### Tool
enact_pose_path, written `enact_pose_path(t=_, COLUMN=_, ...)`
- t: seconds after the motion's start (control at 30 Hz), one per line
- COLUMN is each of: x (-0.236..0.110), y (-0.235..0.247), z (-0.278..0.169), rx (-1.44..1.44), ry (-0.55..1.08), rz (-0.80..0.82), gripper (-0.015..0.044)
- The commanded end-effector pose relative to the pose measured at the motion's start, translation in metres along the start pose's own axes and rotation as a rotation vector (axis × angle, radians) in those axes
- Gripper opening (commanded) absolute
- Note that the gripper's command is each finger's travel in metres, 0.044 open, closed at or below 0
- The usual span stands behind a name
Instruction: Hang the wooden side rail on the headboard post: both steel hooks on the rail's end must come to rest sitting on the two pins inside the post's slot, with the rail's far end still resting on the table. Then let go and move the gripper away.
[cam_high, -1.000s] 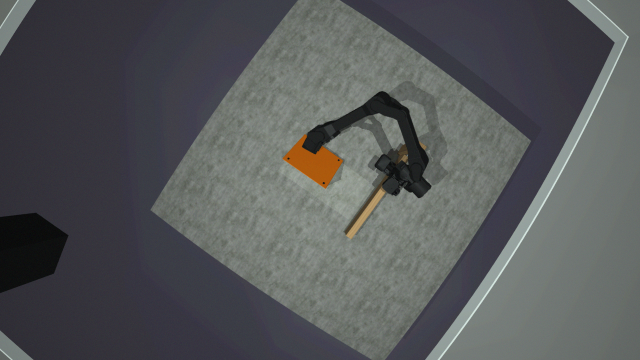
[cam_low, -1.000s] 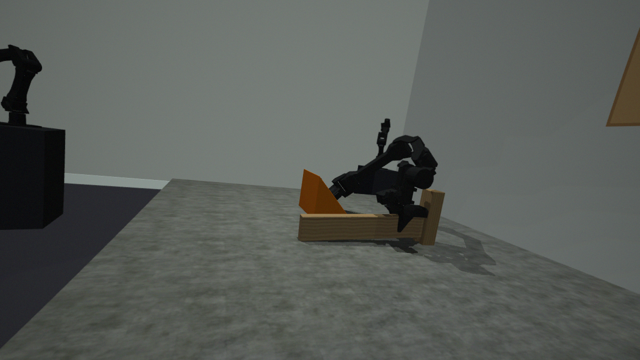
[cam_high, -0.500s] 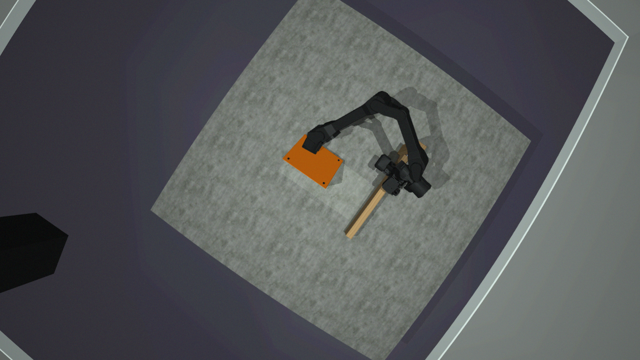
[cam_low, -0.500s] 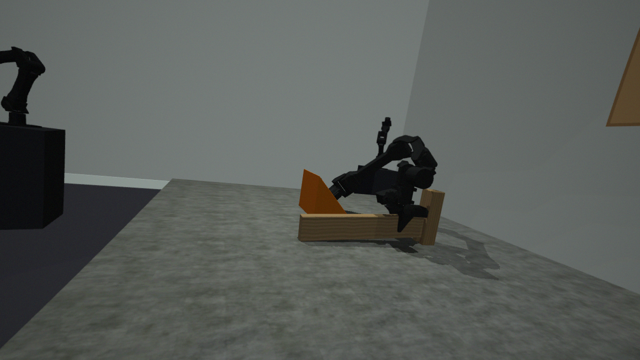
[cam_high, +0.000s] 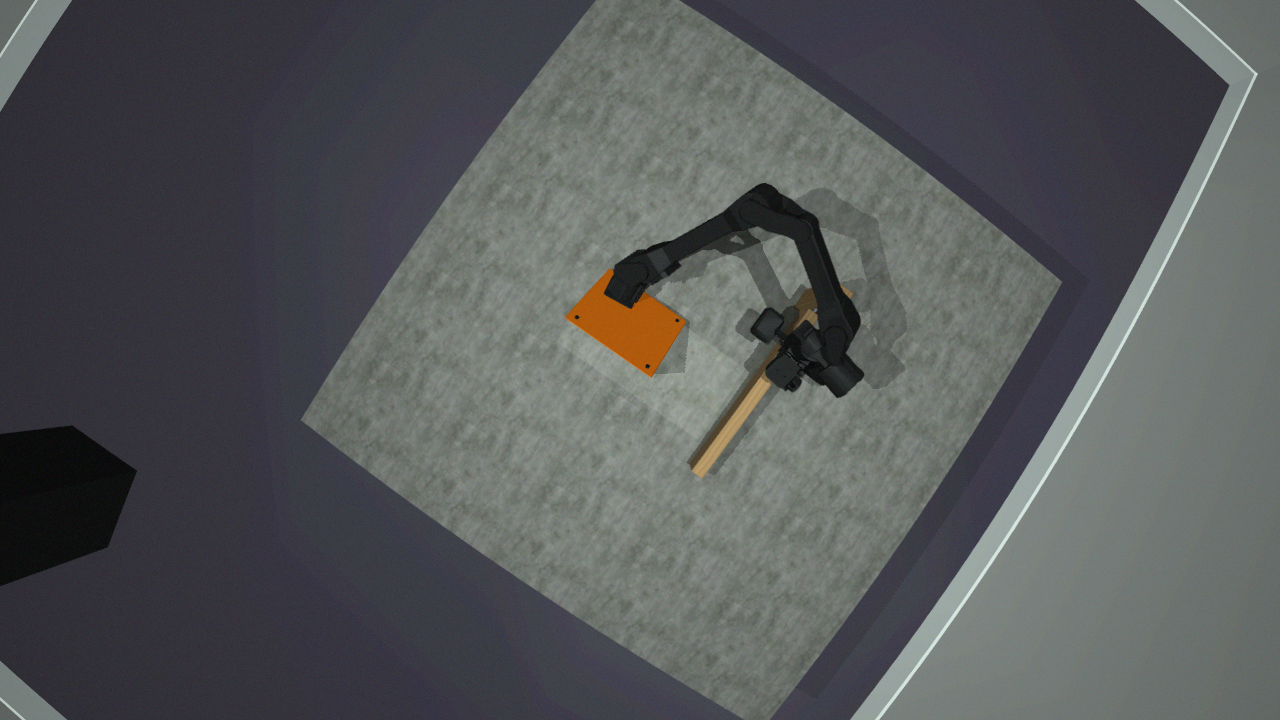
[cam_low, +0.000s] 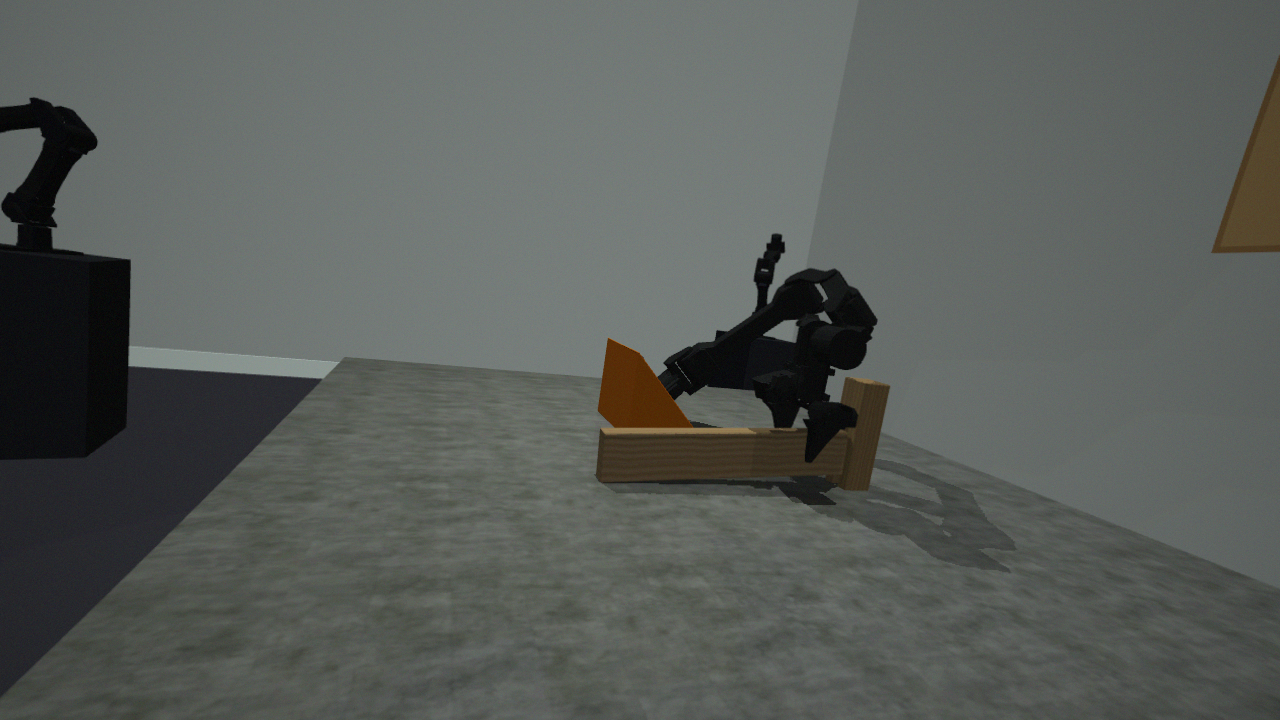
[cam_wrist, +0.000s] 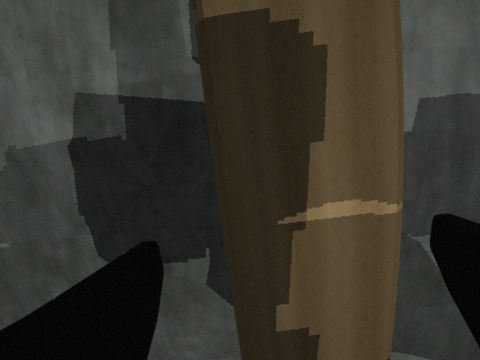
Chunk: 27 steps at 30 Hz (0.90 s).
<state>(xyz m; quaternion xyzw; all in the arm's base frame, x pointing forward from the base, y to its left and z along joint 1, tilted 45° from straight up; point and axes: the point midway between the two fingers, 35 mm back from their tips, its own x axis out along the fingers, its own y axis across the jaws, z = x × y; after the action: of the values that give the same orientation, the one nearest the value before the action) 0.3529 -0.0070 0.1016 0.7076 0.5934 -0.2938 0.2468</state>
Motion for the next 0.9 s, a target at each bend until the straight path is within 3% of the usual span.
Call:
enact_pose_path(t=0.0, x=-0.025, y=0.001, z=0.001, rx=-0.005, ry=-0.001, rz=0.006, gripper=0.0440)
enact_pose_path(t=0.2, x=-0.027, y=0.001, z=0.003, rx=-0.005, ry=-0.001, rz=0.006, gripper=0.0440)
enact_pose_path(t=0.4, x=-0.027, y=0.001, z=0.031, rx=-0.005, ry=-0.002, rz=0.006, gripper=0.0440)
enact_pose_path(t=0.87, x=-0.030, y=0.001, z=0.029, rx=0.004, ry=-0.001, rz=0.013, gripper=0.0440)
